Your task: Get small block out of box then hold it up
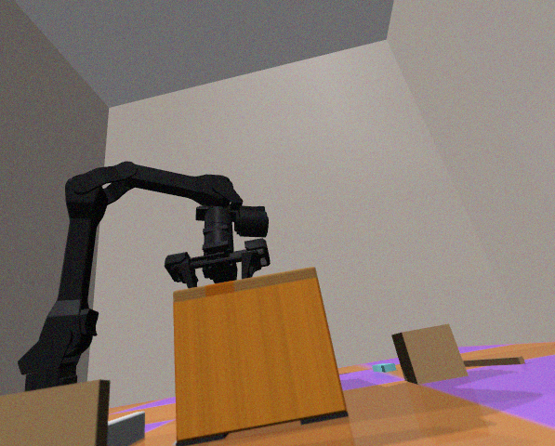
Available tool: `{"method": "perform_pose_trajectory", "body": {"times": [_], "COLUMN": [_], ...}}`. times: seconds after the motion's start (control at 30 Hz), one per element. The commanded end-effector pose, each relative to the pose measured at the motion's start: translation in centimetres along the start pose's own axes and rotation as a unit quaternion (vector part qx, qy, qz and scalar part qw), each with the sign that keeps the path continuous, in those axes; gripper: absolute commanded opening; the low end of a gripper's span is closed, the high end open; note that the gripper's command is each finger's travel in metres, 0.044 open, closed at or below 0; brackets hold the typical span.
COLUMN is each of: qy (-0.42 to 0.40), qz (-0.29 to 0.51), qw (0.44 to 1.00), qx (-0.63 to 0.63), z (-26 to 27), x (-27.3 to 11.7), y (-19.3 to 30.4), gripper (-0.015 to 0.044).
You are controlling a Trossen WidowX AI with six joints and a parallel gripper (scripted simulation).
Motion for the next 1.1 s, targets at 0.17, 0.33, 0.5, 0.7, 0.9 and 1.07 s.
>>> {"method": "perform_pose_trajectory", "body": {"times": [0.17, 0.33, 0.5, 0.7, 0.9, 1.07], "qy": [-0.004, -0.004, -0.004, -0.004, -0.004, -0.004], "qz": [0.006, 0.006, 0.006, 0.006, 0.006, 0.006], "qw": [1.000, 1.000, 1.000, 1.000, 1.000, 1.000], "qx": [-0.001, -0.001, -0.001, -0.001, -0.001, -0.001], "z": [0.0, -0.1, -0.2, -0.2, -0.2, -0.2], "x": [0.9, 1.7, 2.5, 3.4, 4.4, 5.1], "y": [-0.3, -0.6, -0.9, -1.2, -1.4, -1.7], "gripper": [0.0400, 0.0400, 0.0400, 0.0400, 0.0400, 0.0400]}}
Point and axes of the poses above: the point midway between the two fingers, 35 mm back from their tips, its own x axis out along the fingers, its own z axis across the jaws, y = z × x, the point moved 6 cm from there along -x, back along the fingers, and after that the axes turned 2 degrees about -x, right-handed, at the moved point
